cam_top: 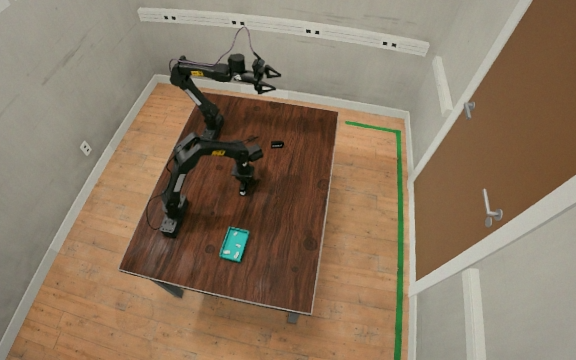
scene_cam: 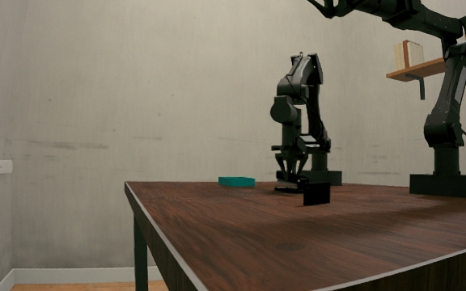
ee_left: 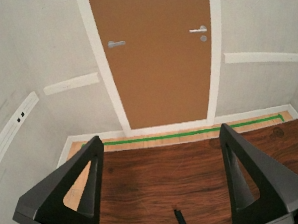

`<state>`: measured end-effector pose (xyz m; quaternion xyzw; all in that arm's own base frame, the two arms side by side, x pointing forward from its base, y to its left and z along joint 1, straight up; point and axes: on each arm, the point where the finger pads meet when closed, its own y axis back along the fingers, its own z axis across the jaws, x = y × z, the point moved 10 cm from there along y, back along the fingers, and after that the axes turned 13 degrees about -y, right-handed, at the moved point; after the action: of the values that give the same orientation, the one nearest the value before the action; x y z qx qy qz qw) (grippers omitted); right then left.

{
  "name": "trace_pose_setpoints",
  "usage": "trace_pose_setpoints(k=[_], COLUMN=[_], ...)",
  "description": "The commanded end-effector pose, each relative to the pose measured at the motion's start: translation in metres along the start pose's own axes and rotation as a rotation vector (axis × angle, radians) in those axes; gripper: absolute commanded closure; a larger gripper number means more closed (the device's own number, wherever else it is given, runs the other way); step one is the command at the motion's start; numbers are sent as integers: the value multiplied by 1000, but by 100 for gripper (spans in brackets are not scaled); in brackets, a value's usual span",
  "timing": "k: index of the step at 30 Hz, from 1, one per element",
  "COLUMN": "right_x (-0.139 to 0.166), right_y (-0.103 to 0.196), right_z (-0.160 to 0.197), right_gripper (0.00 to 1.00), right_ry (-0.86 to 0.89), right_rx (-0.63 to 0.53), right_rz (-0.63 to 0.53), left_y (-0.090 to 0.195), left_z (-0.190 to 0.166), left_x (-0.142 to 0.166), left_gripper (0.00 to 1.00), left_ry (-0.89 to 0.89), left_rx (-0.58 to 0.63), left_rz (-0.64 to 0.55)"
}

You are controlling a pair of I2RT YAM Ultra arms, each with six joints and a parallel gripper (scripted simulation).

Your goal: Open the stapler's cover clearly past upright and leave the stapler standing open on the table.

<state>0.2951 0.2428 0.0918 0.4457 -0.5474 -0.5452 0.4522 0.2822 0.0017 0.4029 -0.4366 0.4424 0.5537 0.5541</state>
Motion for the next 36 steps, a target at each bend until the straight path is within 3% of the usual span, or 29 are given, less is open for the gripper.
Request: trace_pose_setpoints(k=[1, 3, 4, 5, 6, 15, 22, 30, 36], right_x=[-1, -1, -1, -1, 0, 1, -10, -14, -24], right_y=[5, 5, 5, 5, 10, 61, 56, 37, 36], right_z=[-2, -2, -2, -2, -4, -3, 6, 59, 59], right_gripper=[77, 80, 91, 80, 78, 78, 78, 78, 78], right_ry=[4, 4, 4, 4, -2, -1, -42, -20, -2], right_rx=[12, 12, 12, 12, 18, 17, 38, -7, 6], right_rz=[-20, -20, -20, -20, -27, -26, -70, -11, -18], left_y=[1, 1, 1, 1, 1, 1, 1, 1, 1], left_z=[1, 1, 1, 1, 1, 1, 1, 1, 1], left_x=[-7, -7, -7, -7, -7, -7, -7, -7, -7], left_gripper=[0, 0, 0, 0, 0, 0, 0, 0, 0], left_ry=[2, 2, 2, 2, 2, 2, 2, 2, 2], left_rx=[-9, -9, -9, -9, -9, -9, -9, -9, -9], left_rz=[-15, -15, -15, -15, -15, -15, -15, -15, -15])
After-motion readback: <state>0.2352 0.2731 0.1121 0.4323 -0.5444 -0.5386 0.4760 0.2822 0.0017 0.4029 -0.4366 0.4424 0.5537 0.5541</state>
